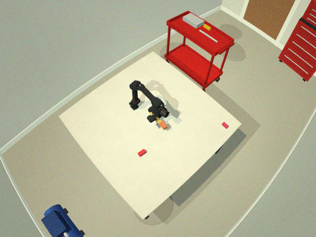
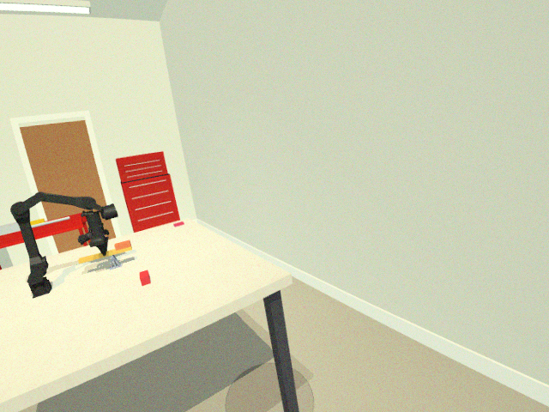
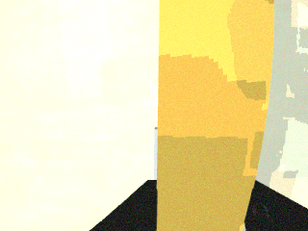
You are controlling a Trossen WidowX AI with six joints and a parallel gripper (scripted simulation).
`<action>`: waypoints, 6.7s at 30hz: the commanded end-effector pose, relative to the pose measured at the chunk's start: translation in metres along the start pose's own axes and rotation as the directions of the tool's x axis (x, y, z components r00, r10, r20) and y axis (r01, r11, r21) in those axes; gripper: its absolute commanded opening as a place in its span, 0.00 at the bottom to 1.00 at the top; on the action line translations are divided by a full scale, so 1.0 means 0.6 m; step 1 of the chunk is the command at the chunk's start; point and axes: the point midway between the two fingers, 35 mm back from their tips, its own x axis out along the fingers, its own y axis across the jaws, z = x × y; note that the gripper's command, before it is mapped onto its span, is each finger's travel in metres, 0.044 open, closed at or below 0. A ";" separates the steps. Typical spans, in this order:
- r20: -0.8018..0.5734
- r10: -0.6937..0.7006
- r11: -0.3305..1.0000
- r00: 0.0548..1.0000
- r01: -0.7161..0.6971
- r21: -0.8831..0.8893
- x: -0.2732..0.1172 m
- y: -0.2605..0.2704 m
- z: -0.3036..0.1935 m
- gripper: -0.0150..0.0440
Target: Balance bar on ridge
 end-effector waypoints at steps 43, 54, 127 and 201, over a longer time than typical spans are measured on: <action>0.006 0.000 1.000 1.000 0.000 -0.005 0.000 0.000 0.001 0.25; 0.006 0.000 1.000 1.000 0.000 -0.005 0.000 0.000 0.001 0.25; 0.006 0.001 1.000 1.000 -0.001 -0.001 -0.003 0.000 0.000 0.25; 0.006 0.001 1.000 1.000 -0.001 -0.001 -0.003 0.000 0.000 0.57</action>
